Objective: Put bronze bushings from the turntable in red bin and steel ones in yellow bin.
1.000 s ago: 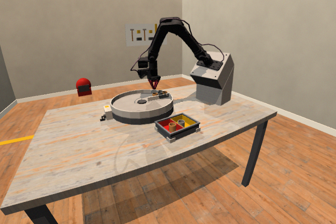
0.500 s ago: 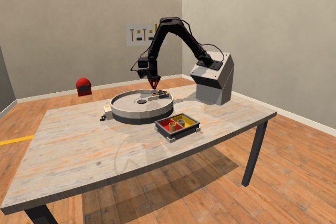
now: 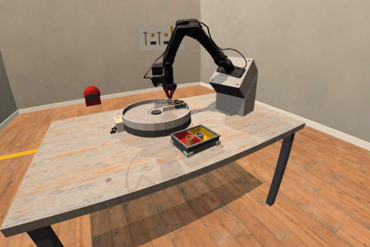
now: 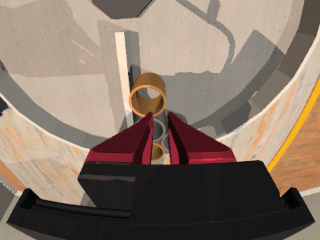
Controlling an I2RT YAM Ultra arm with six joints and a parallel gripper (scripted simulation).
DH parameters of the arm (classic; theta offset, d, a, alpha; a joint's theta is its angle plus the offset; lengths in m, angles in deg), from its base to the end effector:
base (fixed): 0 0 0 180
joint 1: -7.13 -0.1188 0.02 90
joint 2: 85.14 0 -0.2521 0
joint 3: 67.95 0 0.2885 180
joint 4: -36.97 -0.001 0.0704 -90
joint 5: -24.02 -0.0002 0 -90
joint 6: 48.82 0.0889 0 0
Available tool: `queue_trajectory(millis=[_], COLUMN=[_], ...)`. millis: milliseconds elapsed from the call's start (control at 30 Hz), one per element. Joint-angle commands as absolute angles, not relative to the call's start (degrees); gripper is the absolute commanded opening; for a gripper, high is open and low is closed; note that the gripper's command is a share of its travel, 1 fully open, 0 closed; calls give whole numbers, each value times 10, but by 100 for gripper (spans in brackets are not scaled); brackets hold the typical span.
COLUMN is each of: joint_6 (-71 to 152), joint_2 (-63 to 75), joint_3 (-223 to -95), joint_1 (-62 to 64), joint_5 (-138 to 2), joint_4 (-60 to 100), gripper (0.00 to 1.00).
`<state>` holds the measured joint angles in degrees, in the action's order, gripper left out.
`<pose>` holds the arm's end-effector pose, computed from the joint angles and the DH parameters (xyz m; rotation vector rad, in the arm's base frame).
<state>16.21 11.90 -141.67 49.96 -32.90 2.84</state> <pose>0.3223 -0.2313 0.1326 0.1638 2.3580 0.1970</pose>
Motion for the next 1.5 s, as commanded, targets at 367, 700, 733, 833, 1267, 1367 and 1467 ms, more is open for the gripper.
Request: queue_trajectory(millis=[367, 700, 733, 833, 1267, 1367, 1467], joint_6=[159, 159, 159, 159, 159, 157, 156], joint_2=[115, 115, 115, 115, 115, 119, 125], joint_3=[-1427, -1427, -1427, -1427, -1427, -1428, -1430], joint_1=[514, 514, 514, 514, 514, 515, 516], joint_5=[-321, -321, -321, -321, -321, -320, -320], joint_4=[27, 27, 27, 27, 27, 27, 27], gripper=[14, 14, 14, 14, 14, 14, 14])
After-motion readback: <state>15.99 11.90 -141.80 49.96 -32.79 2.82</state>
